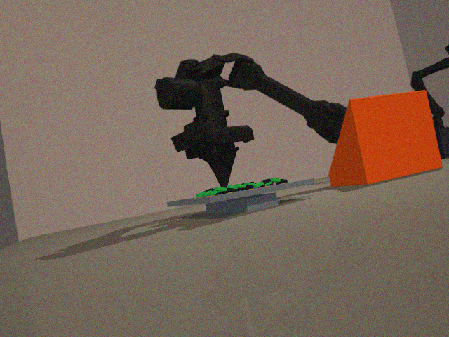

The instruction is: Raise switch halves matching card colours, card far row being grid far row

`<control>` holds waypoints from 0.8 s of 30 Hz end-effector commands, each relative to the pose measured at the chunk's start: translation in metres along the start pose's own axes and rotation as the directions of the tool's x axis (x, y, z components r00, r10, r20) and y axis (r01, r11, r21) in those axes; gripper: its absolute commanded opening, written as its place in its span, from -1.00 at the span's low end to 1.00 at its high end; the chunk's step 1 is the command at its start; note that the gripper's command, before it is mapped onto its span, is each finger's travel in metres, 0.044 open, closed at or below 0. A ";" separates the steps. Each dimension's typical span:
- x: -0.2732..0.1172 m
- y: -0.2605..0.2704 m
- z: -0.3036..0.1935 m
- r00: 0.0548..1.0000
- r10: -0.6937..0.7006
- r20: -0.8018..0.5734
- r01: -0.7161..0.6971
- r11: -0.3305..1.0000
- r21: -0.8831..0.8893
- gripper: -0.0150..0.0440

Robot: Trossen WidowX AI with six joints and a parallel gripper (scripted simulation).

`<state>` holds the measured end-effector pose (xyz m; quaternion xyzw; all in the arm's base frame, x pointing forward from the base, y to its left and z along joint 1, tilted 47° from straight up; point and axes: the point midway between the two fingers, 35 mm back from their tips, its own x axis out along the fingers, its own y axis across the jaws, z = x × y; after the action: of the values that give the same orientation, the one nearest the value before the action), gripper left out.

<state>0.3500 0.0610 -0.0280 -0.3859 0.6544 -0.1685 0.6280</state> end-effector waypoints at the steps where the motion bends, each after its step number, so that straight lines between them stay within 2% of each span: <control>1: 0.002 -0.001 0.000 1.000 -0.004 0.000 0.004 1.000 -0.002 -0.49; 20: 0.004 -0.001 0.000 1.000 -0.004 0.000 0.004 1.000 -0.002 -0.49; 22: -0.011 0.000 0.001 1.000 0.000 0.006 0.000 1.000 0.000 -0.49; 24: -0.047 0.000 -0.001 1.000 -0.001 0.021 0.001 1.000 -0.002 -0.49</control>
<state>0.3462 0.0640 -0.0204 -0.3889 0.6604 -0.1731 0.6186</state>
